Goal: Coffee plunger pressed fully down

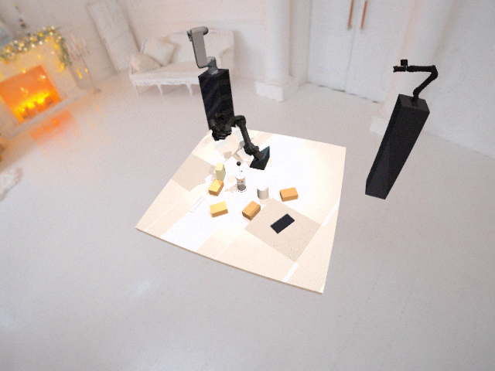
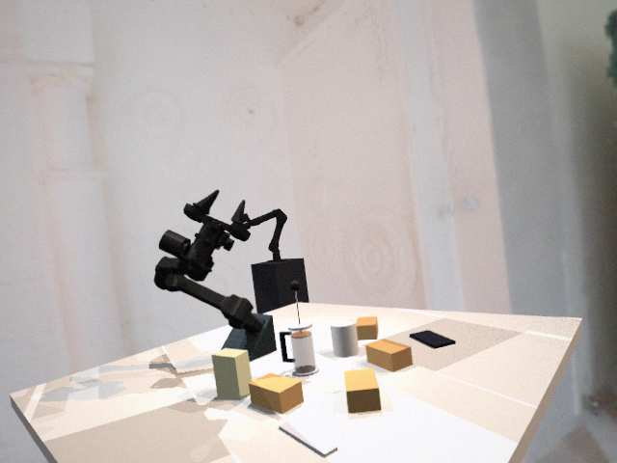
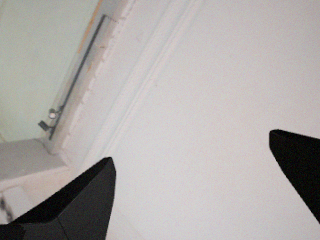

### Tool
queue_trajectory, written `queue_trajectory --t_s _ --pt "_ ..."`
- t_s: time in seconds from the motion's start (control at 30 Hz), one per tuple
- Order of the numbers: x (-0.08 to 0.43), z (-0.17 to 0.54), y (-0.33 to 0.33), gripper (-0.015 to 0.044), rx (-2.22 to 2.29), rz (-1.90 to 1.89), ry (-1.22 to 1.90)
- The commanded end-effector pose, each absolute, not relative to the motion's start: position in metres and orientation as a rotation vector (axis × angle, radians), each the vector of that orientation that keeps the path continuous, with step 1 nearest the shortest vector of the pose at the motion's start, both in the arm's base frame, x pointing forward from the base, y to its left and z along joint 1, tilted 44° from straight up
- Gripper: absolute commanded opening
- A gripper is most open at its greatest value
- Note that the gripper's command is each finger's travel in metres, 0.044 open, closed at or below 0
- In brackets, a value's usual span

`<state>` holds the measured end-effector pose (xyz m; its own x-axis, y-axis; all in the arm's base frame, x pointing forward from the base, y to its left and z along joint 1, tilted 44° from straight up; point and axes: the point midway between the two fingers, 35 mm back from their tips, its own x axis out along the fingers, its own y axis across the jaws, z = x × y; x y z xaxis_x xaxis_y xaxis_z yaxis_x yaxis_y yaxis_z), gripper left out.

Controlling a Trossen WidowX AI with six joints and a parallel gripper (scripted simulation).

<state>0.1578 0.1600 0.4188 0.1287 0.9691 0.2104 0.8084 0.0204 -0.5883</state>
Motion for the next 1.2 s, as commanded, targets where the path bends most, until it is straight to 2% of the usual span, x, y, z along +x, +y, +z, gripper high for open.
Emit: queue_trajectory --t_s 0.0,0.1,0.27,0.5,0.63,0.93,1.03,1.17 --pt "0.159 0.419 0.160 0.0426 -1.811 0.359 -1.703" --pt "0.169 0.419 0.164 0.0440 -1.719 0.432 -1.607" --pt "0.204 0.412 0.179 0.0440 -1.415 0.649 -1.275" --pt "0.266 0.341 0.214 0.0440 -0.869 0.913 -0.446" --pt "0.276 0.285 0.226 0.0440 -0.677 0.909 -0.014" --pt "0.253 0.183 0.213 0.0440 -0.506 0.553 0.701" --pt "0.236 0.160 0.197 0.0440 -0.543 0.339 0.837" --pt "0.213 0.151 0.170 0.0440 -0.653 0.012 0.852"
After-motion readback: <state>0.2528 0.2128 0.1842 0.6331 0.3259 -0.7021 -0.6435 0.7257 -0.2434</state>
